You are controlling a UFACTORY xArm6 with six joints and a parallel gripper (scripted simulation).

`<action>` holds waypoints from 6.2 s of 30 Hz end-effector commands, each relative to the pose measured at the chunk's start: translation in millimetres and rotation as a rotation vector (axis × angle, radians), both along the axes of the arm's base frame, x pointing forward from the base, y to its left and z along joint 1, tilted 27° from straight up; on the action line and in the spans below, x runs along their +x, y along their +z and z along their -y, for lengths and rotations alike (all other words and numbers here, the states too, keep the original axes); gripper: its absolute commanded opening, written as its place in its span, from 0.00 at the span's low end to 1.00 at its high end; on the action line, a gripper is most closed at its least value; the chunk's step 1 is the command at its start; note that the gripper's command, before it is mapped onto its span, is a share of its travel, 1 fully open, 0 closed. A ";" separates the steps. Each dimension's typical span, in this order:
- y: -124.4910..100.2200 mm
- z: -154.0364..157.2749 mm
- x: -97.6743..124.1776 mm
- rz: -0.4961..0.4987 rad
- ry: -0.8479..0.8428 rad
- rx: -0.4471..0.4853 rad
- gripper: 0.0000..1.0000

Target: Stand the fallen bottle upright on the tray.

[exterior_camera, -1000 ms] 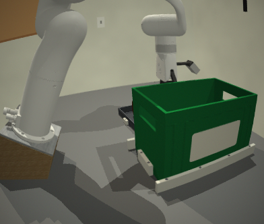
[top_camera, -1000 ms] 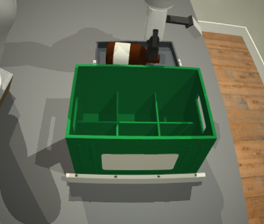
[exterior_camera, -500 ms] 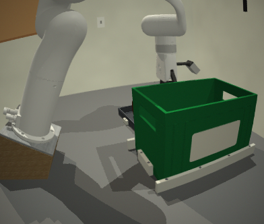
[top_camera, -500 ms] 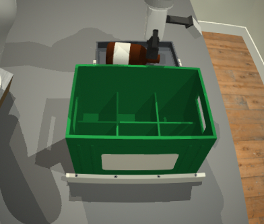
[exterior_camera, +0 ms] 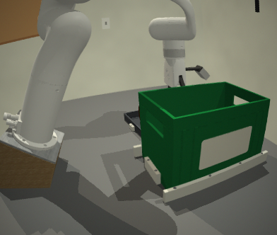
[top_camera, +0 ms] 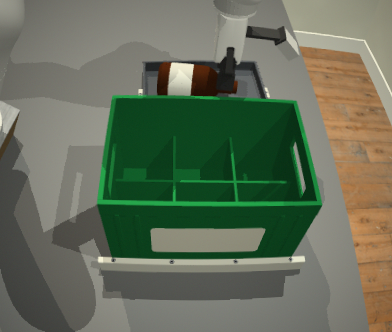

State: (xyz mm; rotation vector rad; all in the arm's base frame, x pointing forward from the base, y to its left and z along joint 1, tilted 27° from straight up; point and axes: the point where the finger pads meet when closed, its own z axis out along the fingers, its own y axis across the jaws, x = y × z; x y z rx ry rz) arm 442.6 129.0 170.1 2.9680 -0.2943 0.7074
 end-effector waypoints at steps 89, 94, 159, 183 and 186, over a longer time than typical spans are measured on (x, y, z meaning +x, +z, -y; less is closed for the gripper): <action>-27.9 3.3 15.3 0.003 0.001 0.001 0.00; -27.9 3.3 15.3 0.003 0.001 0.001 0.00; 4.9 -1.0 -1.0 0.003 0.001 0.001 0.00; 37.4 -5.3 -17.1 0.003 0.001 0.001 0.00; 42.6 -5.9 -19.7 0.003 0.001 0.001 0.00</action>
